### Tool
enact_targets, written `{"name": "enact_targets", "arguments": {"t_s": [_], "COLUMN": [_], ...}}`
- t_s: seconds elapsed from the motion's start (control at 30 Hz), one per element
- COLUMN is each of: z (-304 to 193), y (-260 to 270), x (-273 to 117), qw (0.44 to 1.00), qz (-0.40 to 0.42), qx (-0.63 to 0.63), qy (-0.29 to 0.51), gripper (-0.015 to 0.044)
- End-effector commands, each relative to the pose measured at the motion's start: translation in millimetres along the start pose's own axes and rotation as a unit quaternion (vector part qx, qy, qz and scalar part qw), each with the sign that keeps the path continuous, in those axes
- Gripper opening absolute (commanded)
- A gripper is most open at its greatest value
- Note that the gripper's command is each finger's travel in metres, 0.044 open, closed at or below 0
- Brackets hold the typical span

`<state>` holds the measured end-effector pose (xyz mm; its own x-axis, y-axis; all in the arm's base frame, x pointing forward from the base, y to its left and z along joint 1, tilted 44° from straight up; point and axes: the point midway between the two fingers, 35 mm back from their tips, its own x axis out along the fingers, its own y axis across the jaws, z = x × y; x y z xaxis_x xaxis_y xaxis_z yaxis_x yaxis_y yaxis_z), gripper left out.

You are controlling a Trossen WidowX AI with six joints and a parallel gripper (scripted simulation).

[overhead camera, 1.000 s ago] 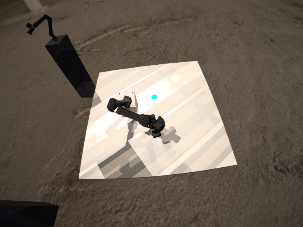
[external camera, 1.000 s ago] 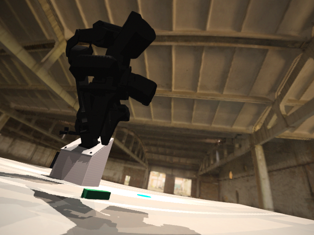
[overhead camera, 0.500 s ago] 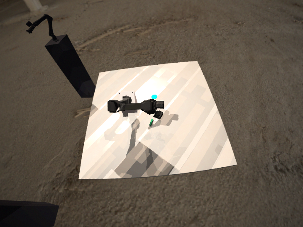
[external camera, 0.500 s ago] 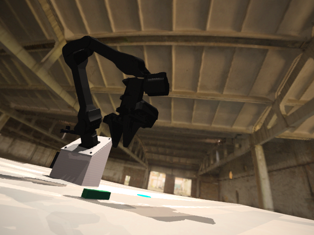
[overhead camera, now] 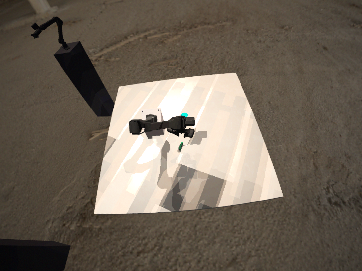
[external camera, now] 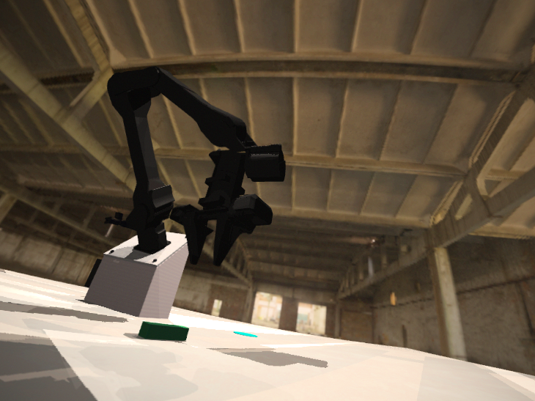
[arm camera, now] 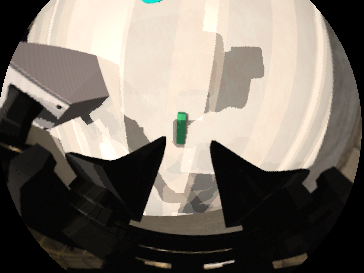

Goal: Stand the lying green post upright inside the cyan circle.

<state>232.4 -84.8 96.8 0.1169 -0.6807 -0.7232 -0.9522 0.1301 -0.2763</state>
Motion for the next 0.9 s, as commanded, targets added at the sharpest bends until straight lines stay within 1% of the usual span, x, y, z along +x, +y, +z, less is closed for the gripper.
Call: {"name": "enact_targets", "arguments": {"t_s": [0.0, 0.17, 0.23, 0.37, 0.63, 0.87], "z": [1.8, -5.2, -6.9, -6.9, -6.9, -5.1], "y": [3.4, 9.6, 11.3, 11.3, 11.3, 9.6], "x": [40.0, 90.2, 96.6, 96.6, 96.6, 89.9], "qw": [1.000, 1.000, 1.000, 1.000, 1.000, 1.000], "qz": [0.013, 0.009, 0.009, 0.009, 0.009, 0.009], "qx": [-0.006, -0.007, -0.007, -0.007, -0.007, -0.007], "qy": [0.001, 0.008, 0.010, 0.010, 0.010, 0.007], "gripper": [0.0233, 0.0233, 0.0233, 0.0233, 0.0023, 0.0023]}}
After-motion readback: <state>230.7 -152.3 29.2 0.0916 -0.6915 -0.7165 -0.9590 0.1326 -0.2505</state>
